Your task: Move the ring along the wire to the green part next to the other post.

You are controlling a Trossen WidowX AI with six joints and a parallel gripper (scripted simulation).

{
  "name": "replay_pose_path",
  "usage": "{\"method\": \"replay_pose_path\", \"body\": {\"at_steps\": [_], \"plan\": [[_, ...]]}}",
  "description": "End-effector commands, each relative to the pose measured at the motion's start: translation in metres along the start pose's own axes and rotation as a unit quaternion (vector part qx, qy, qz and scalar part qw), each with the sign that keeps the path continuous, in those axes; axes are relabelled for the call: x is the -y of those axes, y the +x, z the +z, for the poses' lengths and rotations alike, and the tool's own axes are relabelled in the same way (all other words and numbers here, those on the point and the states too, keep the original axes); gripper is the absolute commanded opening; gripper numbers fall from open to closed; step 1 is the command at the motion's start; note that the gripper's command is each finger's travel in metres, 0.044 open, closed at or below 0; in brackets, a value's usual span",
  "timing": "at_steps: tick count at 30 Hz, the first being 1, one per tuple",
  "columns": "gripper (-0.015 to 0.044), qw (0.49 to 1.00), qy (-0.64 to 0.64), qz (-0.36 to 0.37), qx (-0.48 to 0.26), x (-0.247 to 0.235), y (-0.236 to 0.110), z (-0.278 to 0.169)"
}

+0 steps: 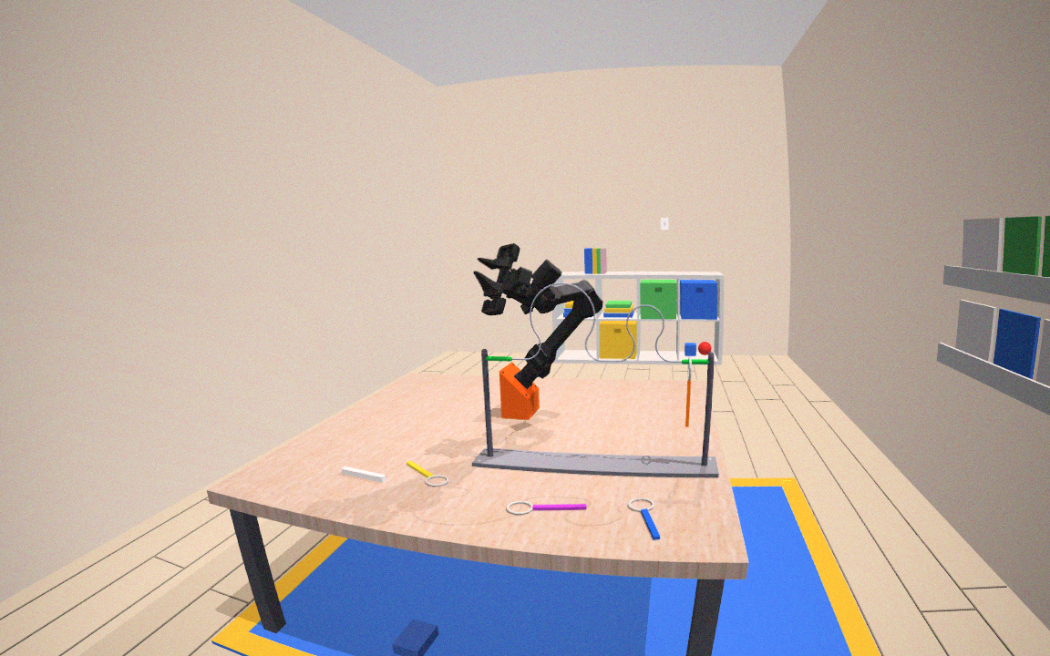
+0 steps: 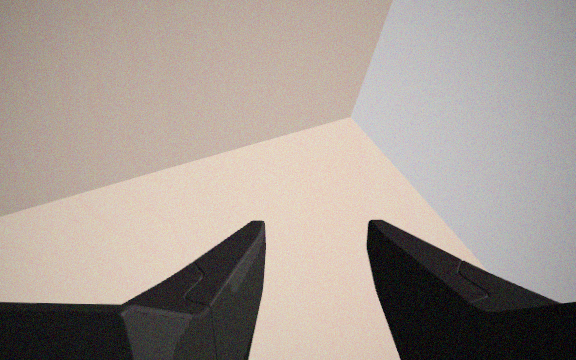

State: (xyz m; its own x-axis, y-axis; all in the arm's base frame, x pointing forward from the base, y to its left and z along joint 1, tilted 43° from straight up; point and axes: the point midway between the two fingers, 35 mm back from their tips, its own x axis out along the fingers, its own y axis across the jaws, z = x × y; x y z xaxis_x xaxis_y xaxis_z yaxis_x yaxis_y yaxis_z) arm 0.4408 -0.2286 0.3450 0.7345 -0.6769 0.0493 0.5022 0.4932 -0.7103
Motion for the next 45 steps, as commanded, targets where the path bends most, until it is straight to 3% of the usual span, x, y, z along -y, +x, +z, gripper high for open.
{"method": "replay_pose_path", "body": {"at_steps": [1, 24, 45], "plan": [[0.016, 0.998, 0.058, -0.016, 0.012, 0.021, -0.008, 0.018], [0.016, 0.929, 0.352, -0.064, 0.099, 0.127, -0.073, 0.098], [0.016, 0.848, 0.491, 0.016, 0.197, 0.096, -0.166, 0.22]]}}
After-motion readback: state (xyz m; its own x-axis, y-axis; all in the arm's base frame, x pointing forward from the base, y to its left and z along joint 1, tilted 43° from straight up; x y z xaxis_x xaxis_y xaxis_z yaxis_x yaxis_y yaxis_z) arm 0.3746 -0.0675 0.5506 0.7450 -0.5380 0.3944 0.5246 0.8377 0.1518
